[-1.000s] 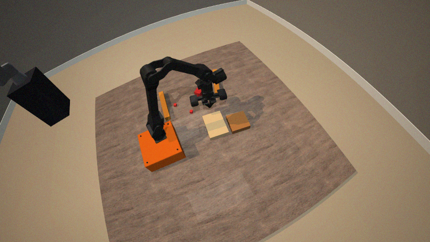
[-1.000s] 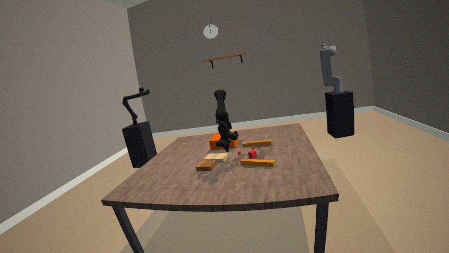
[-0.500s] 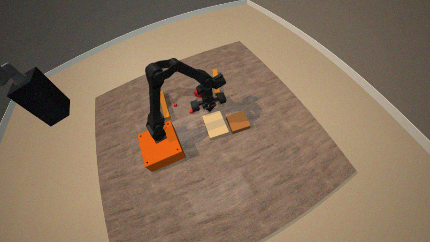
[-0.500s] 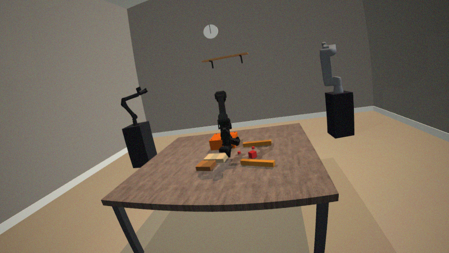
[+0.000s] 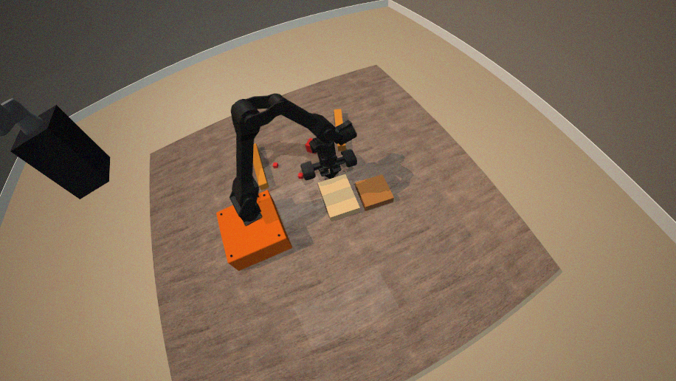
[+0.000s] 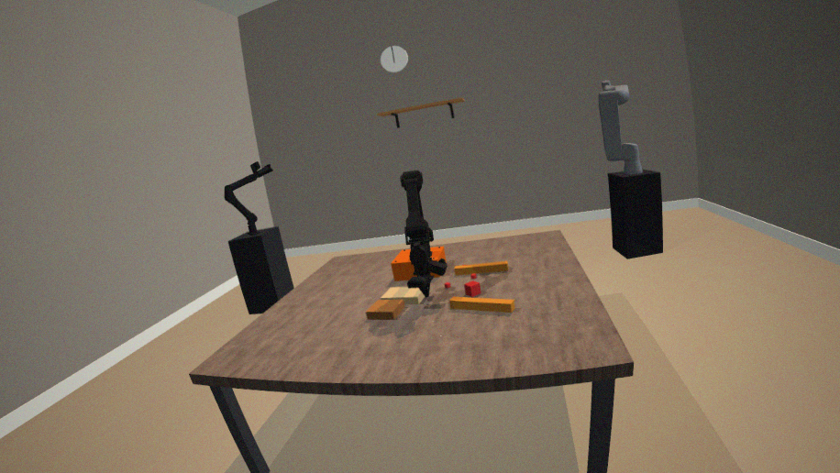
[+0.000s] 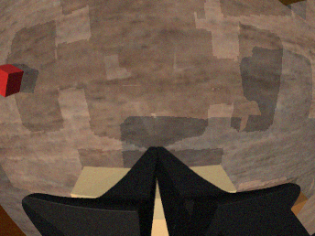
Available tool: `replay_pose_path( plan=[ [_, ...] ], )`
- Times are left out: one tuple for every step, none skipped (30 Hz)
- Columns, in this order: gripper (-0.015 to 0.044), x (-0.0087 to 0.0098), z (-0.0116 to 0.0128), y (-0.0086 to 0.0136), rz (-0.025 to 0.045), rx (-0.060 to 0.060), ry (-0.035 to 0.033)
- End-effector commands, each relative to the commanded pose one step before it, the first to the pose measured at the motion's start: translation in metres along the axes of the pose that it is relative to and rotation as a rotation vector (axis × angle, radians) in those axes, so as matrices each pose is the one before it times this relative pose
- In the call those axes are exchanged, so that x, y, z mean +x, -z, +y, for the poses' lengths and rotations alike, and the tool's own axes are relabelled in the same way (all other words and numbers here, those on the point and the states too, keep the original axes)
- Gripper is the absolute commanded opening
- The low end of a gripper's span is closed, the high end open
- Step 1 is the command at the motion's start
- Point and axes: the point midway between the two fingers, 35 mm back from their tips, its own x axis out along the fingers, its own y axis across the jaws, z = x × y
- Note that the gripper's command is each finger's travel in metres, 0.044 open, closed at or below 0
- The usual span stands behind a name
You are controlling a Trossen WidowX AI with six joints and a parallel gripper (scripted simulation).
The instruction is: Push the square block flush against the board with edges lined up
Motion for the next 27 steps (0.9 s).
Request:
replay_pose_path(
  plan=[
    [0.0000, 0.00105, 0.00055, 0.00721, -0.00380, -0.0017, -0.00277],
    [0.0000, 0.00000, 0.00001, 0.00159, 0.00013, 0.0000, 0.00000],
    [0.0000, 0.00000, 0.00002, 0.00158, 0.00013, 0.0000, 0.00000],
    [0.0000, 0.00001, 0.00003, 0.00158, 0.00013, 0.0000, 0.00000],
    [0.0000, 0.00001, 0.00004, 0.00158, 0.00013, 0.0000, 0.00000],
    [0.0000, 0.00001, 0.00005, 0.00158, 0.00013, 0.0000, 0.00000],
    [0.0000, 0.00000, -0.00003, -0.00027, -0.00002, 0.0000, 0.00000],
    [0.0000, -0.00001, -0.00005, -0.00052, -0.00004, 0.0000, 0.00000],
    [0.0000, -0.00001, -0.00008, -0.00078, -0.00006, 0.0000, 0.00001],
    [0.0000, -0.00001, -0.00010, -0.00104, -0.00008, 0.0000, 0.00001],
    [0.0000, -0.00001, -0.00012, -0.00131, -0.00010, 0.0000, 0.00001],
    [0.0000, -0.00001, -0.00013, -0.00154, -0.00012, 0.0000, 0.00001],
    [0.0000, -0.00001, -0.00013, -0.00158, -0.00012, 0.0000, 0.00001],
    [0.0000, -0.00001, -0.00012, -0.00158, -0.00012, 0.0000, 0.00001],
    [0.0000, -0.00001, -0.00011, -0.00159, -0.00012, 0.0000, 0.00001],
    [0.0000, -0.00001, -0.00010, -0.00159, -0.00012, 0.0000, 0.00001],
    [0.0000, -0.00001, -0.00009, -0.00159, -0.00012, 0.0000, 0.00001],
    [0.0000, -0.00001, -0.00009, -0.00160, -0.00013, 0.0000, 0.00001],
    [0.0000, -0.00001, -0.00008, -0.00160, -0.00013, 0.0000, 0.00001],
    [0.0000, -0.00001, -0.00007, -0.00160, -0.00013, 0.0000, 0.00001],
    [0.0000, -0.00001, -0.00006, -0.00160, -0.00013, 0.0000, 0.00000],
    [0.0000, -0.00001, -0.00005, -0.00161, -0.00013, 0.0000, 0.00000],
    [0.0000, -0.00001, -0.00004, -0.00161, -0.00013, 0.0000, 0.00000],
    [0.0000, -0.00001, -0.00003, -0.00161, -0.00013, 0.0000, 0.00000],
    [0.0000, -0.00001, -0.00002, -0.00162, -0.00013, 0.0000, 0.00000],
    [0.0000, -0.00001, -0.00002, -0.00162, -0.00013, 0.0000, 0.00000],
    [0.0000, -0.00001, -0.00001, -0.00162, -0.00013, 0.0000, 0.00000]
  ],
)
